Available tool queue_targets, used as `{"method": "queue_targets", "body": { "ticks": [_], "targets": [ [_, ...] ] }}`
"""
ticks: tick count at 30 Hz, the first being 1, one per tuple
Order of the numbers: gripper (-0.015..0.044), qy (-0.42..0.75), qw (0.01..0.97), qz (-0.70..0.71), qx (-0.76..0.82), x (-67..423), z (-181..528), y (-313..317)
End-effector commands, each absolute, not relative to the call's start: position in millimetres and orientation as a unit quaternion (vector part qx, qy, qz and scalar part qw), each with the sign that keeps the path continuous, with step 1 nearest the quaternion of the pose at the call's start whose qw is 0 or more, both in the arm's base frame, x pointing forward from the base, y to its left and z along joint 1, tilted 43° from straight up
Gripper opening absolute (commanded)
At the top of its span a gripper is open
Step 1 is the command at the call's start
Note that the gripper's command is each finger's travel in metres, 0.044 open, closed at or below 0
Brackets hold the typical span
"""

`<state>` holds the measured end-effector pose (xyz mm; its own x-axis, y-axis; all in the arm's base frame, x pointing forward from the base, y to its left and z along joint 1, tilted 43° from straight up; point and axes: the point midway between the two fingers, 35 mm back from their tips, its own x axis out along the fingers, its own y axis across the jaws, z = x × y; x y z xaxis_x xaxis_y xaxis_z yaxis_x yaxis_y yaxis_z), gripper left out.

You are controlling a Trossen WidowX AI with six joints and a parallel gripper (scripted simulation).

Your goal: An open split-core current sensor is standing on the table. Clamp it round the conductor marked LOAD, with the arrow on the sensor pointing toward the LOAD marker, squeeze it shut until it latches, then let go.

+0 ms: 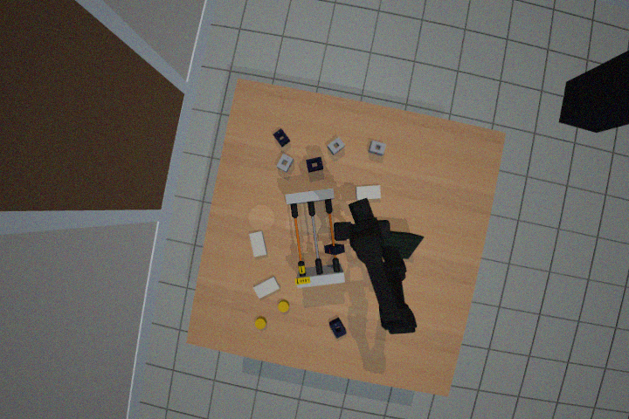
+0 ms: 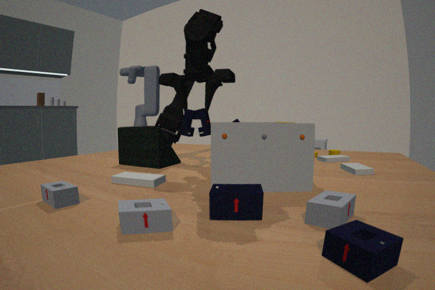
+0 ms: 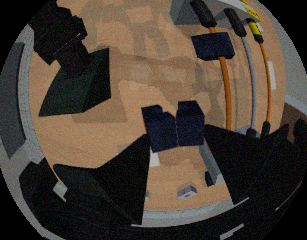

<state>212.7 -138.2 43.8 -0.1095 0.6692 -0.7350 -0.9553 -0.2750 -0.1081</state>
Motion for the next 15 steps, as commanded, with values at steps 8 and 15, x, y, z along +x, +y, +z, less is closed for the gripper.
{"method": "queue_targets", "body": {
  "ticks": [8,15],
  "targets": [
    [0.0000,0.256,0.597,0.695,-0.308,213.6,55.0,-145.9],
    [0.0000,0.335,0.638,0.653,-0.231,213.6,55.6,-146.2]
  ]
}}
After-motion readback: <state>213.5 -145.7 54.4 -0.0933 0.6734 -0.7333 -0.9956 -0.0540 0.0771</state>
